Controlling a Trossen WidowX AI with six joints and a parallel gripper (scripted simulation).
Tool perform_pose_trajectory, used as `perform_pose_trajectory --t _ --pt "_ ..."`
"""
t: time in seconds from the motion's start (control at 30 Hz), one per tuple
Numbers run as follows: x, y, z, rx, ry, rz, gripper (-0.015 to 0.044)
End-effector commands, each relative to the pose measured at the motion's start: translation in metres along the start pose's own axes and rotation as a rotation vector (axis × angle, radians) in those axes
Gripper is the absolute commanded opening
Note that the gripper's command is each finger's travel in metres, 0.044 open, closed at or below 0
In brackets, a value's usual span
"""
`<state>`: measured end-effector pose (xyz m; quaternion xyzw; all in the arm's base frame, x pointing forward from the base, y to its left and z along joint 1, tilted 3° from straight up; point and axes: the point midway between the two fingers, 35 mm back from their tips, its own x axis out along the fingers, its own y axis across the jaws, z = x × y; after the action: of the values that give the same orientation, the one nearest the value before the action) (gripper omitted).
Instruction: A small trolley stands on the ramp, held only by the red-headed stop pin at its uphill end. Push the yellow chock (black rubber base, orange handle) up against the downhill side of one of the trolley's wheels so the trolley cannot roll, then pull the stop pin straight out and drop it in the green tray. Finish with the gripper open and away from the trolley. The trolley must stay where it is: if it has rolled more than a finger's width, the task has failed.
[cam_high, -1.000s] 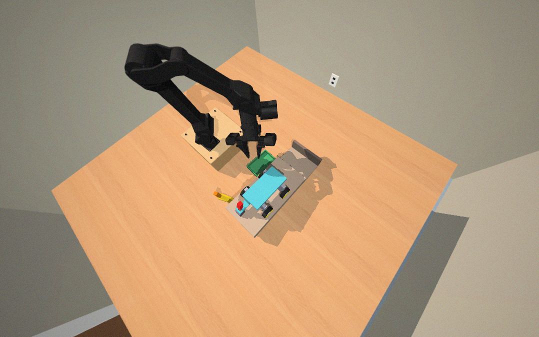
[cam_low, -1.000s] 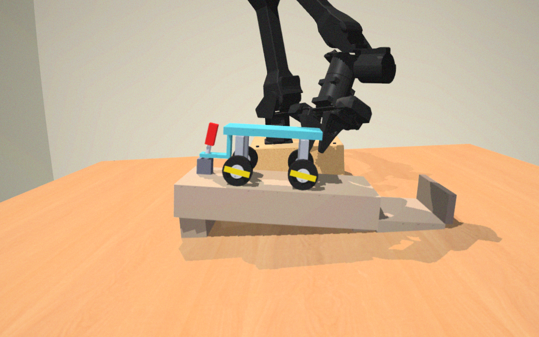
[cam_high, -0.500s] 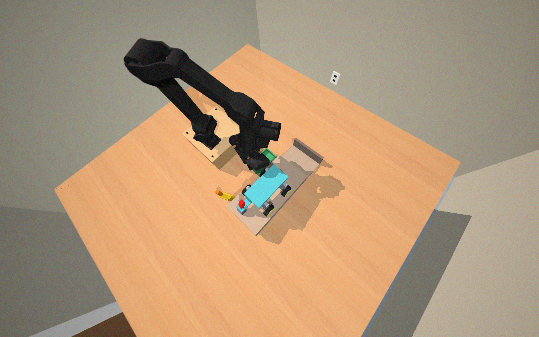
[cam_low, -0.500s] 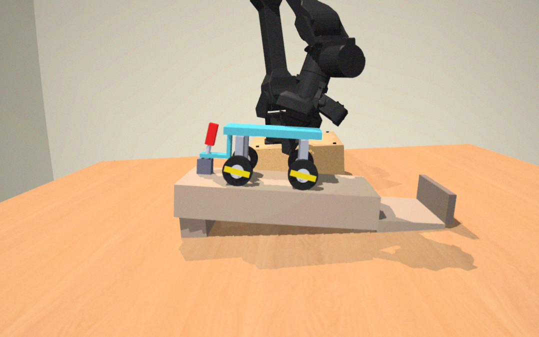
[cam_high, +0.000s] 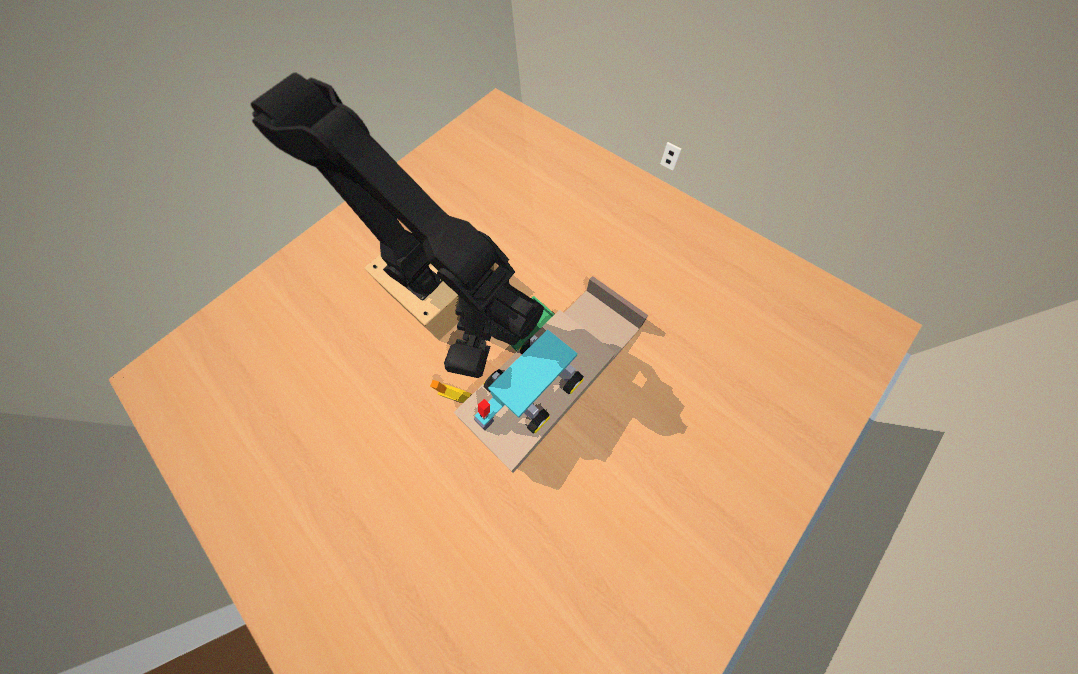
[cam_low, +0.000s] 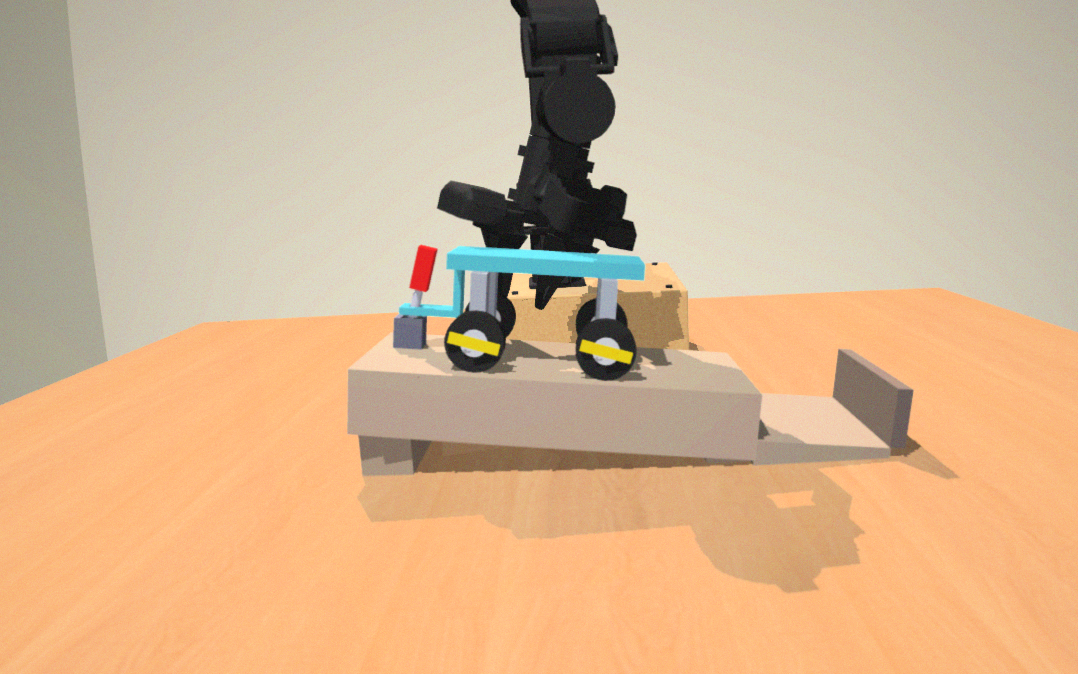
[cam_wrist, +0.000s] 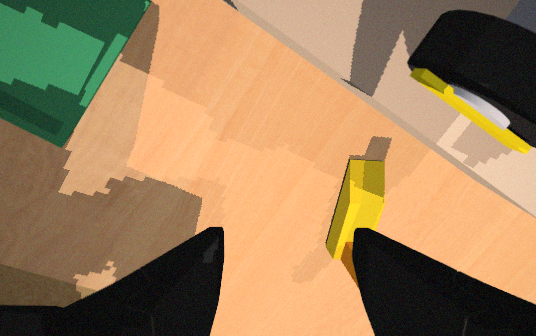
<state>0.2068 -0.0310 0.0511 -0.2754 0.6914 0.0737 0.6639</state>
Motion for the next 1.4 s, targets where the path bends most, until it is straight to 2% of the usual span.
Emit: perform_pose_trajectory --t 0.0,0.9,1.23,1.37 --pt "-0.001 -0.015 -0.007 0.236 -0.002 0.046 0.019" --pt "0.003 -0.084 -0.087 1.661 0.075 0.299 0.019" --pt "0.004 -0.085 -0.089 1.696 0.078 0.304 0.019" --pt "0.018 -0.081 -0.087 1.696 0.078 0.304 0.019"
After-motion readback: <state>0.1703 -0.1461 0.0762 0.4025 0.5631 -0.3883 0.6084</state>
